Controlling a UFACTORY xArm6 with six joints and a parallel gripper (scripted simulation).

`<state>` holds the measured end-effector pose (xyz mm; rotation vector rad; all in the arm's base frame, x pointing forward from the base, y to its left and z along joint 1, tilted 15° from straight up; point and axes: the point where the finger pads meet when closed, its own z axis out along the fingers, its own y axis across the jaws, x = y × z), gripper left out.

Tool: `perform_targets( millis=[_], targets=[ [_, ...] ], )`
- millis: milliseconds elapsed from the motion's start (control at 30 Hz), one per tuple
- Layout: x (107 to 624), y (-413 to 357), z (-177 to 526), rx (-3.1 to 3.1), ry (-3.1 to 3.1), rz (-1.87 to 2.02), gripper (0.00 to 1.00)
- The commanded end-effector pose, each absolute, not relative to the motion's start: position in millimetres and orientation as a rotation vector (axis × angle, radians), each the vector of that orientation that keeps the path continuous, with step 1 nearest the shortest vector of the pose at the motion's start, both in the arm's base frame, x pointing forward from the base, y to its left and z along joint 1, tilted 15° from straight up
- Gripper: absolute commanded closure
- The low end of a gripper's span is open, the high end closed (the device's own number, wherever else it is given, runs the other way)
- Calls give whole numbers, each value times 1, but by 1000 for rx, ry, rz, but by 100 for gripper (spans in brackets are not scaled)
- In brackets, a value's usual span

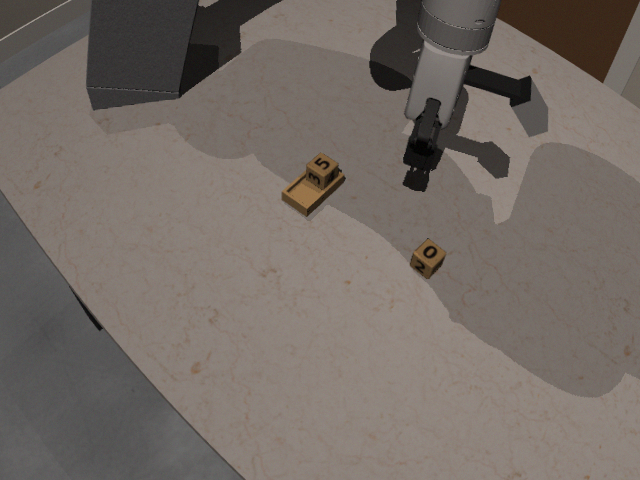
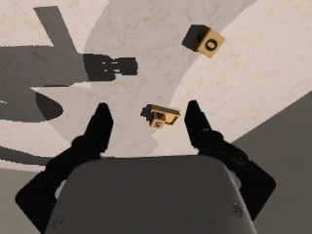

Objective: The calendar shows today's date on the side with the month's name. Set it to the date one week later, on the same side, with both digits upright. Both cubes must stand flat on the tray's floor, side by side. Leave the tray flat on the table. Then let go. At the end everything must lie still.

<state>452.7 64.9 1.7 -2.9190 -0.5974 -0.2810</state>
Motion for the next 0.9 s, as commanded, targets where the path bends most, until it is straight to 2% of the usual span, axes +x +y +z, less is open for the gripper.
perform_targets(
  millis=[0, 400, 867],
  targets=[
    [450, 67, 4, -2879, -724, -319, 0],
    [451, 68, -2, -2875, -742, -321, 0],
    [459, 79, -53, -2875, -742, -321, 0]
  ],
)
